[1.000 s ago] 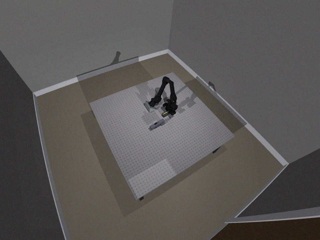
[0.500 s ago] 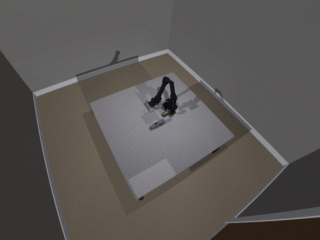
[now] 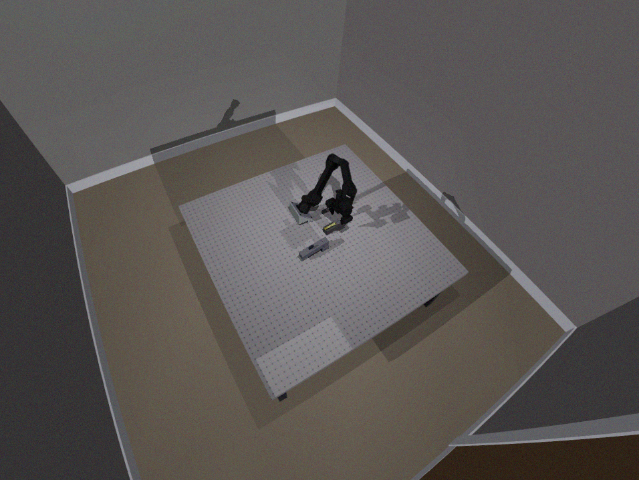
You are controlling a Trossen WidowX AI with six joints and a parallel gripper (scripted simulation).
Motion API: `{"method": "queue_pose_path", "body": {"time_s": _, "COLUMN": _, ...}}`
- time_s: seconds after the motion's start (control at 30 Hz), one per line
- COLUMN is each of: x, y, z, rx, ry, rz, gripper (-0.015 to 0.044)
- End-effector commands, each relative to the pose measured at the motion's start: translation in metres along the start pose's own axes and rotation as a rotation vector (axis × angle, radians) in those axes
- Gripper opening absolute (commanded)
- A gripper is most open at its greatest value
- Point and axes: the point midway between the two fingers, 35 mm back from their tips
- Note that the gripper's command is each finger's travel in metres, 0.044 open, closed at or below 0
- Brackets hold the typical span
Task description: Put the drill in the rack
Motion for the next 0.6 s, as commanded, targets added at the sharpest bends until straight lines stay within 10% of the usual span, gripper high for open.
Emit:
{"method": "queue_pose_path", "body": {"time_s": 0.0, "x": 0.001, "y": -0.002, "z": -0.015, "rx": 0.000, "ry": 0.005, "rz": -0.001, "gripper": 0.0440}}
{"method": "queue_pose_path", "body": {"time_s": 0.57, "x": 0.228, "y": -0.035, "z": -0.093, "rx": -0.143, "ry": 0.788, "rz": 0.302, "gripper": 0.0440}}
Point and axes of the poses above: the point midway between the two fingers, 35 mm back from their tips, its own z axis out along the fingers, its own y axis across the jaws, x = y × z, and after that the axes turned 14 degrees about -z, right-handed
